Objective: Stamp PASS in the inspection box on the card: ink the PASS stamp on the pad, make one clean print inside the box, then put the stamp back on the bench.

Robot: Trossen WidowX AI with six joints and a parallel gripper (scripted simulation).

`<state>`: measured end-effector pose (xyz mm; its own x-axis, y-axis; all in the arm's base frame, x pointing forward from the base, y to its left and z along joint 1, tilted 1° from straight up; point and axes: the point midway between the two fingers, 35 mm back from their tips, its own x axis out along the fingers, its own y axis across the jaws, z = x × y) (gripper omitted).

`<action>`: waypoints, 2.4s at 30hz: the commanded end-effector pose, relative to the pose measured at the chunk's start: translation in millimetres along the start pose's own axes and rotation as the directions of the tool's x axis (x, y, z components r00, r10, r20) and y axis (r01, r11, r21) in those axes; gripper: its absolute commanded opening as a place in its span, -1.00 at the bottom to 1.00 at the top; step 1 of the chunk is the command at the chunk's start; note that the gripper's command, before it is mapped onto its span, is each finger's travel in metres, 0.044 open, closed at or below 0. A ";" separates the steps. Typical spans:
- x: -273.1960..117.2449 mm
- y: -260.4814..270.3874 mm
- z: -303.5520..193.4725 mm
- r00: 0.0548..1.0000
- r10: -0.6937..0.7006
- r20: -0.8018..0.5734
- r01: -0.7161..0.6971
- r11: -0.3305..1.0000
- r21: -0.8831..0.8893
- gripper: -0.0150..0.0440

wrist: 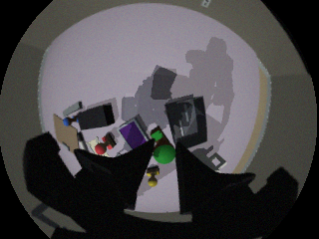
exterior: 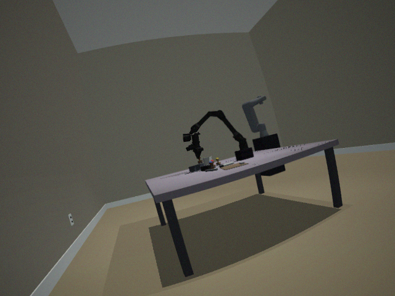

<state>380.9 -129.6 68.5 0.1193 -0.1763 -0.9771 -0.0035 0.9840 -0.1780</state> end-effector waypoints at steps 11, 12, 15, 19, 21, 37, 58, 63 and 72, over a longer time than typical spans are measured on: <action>-9.4 -1.4 0.1 1.000 -0.021 0.009 0.021 1.000 0.006 -0.49; -9.9 -1.4 0.1 1.000 -0.022 0.010 0.022 1.000 0.006 -0.49; -11.2 -1.4 0.0 1.000 -0.024 0.011 0.024 1.000 0.006 -0.49; -14.0 11.5 -5.4 1.000 -0.023 0.010 0.023 1.000 0.006 -0.49; -16.0 21.7 -10.2 1.000 -0.022 0.010 0.022 1.000 0.006 -0.49; -20.6 62.0 -34.3 1.000 -0.020 0.009 0.020 1.000 0.006 -0.49; -6.7 64.1 -34.4 1.000 -0.022 0.011 0.022 1.000 0.004 -0.49; -3.4 64.6 -34.5 1.000 -0.023 0.012 0.022 1.000 0.004 -0.49; 2.5 65.6 -34.8 1.000 -0.023 0.012 0.023 1.000 0.003 -0.49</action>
<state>347.5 -65.6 54.5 0.1391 -0.1936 -0.9712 0.0012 0.9807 -0.1953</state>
